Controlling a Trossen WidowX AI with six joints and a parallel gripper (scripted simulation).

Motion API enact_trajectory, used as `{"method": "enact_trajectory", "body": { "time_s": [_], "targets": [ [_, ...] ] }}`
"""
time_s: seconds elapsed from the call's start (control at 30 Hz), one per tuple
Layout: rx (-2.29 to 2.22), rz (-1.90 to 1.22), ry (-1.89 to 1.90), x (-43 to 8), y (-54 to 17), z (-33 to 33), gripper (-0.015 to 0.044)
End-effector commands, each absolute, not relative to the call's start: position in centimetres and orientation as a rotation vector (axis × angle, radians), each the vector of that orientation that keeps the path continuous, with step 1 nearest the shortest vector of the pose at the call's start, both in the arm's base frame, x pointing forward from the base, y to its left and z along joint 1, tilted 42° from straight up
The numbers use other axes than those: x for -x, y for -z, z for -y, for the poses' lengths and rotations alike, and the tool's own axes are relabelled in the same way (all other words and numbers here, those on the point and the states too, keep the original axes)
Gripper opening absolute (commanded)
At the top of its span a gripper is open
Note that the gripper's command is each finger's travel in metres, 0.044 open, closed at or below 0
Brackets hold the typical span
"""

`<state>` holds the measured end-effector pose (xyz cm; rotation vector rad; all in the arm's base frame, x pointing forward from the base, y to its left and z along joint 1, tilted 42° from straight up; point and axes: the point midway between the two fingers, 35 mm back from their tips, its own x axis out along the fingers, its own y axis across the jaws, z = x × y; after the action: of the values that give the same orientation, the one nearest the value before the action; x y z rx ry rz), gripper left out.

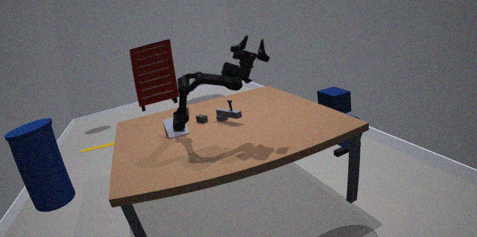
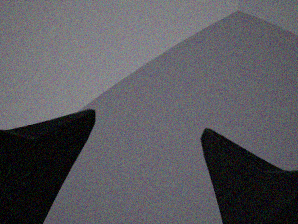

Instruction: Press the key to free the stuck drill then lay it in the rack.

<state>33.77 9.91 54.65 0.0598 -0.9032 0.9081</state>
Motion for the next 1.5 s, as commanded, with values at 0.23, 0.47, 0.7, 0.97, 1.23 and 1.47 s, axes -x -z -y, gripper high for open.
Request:
{"method": "enact_trajectory", "body": {
  "time_s": [0.23,0.47,0.7,0.97,1.23,1.47],
  "targets": [
    [-0.06,0.903,-0.908,-33.8,-54.6,-9.9,0.019],
    [-0.265,0.617,-0.788,-40.6,-51.6,-11.3,0.0006],
    [-0.381,0.152,-0.59,-47.7,-42.8,-14.1,0.0],
    [-0.278,-0.403,-0.376,-48.9,-29.7,-16.7,0.0],
    [-0.008,-0.896,-0.223,-43.5,-19.5,-16.7,0.0],
    [0.364,-1.309,-0.13,-35.7,-14.7,-14.4,0.0]
  ]
}}
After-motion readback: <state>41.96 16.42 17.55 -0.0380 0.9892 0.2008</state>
